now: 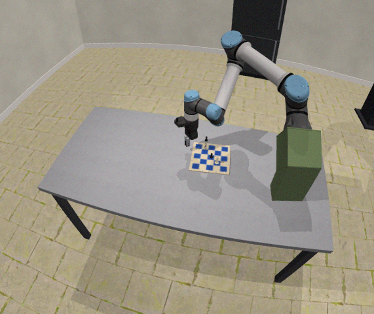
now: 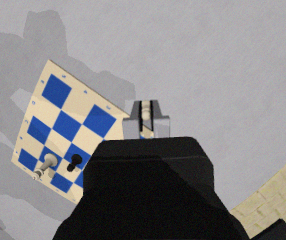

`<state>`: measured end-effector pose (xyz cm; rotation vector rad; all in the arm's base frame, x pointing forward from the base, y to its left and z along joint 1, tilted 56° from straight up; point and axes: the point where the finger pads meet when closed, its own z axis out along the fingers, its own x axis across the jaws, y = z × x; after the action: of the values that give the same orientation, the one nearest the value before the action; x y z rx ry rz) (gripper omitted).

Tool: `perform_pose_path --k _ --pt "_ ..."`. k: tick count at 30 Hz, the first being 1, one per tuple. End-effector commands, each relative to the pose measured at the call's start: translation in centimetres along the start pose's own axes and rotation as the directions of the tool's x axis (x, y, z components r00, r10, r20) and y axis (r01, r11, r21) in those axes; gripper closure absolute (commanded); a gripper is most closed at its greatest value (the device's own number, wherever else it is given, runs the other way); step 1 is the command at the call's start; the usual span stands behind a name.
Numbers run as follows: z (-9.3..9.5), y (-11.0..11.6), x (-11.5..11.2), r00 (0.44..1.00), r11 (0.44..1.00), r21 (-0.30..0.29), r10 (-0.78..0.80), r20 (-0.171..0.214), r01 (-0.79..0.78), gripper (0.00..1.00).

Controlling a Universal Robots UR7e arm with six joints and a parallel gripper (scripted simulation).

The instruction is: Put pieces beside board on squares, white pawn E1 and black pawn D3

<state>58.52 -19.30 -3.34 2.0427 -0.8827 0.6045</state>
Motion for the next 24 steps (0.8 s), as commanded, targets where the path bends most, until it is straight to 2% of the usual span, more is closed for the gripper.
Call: perform_pose_path --k 1,3,7,10,24 --pt "-3.6 0.0 0.1 1.000 1.000 0.000 0.001 0.002 -0.001 1.00" --pt "-3.6 0.0 0.1 1.000 1.000 0.000 0.001 0.002 -0.001 1.00" --pt "-5.5 0.0 0.1 1.000 1.000 0.000 0.001 0.002 -0.001 1.00" --pt "-6.1 0.0 0.1 1.000 1.000 0.000 0.001 0.002 -0.001 1.00" --pt "-6.2 0.1 0.1 1.000 1.000 0.000 0.010 0.002 -0.010 1.00"
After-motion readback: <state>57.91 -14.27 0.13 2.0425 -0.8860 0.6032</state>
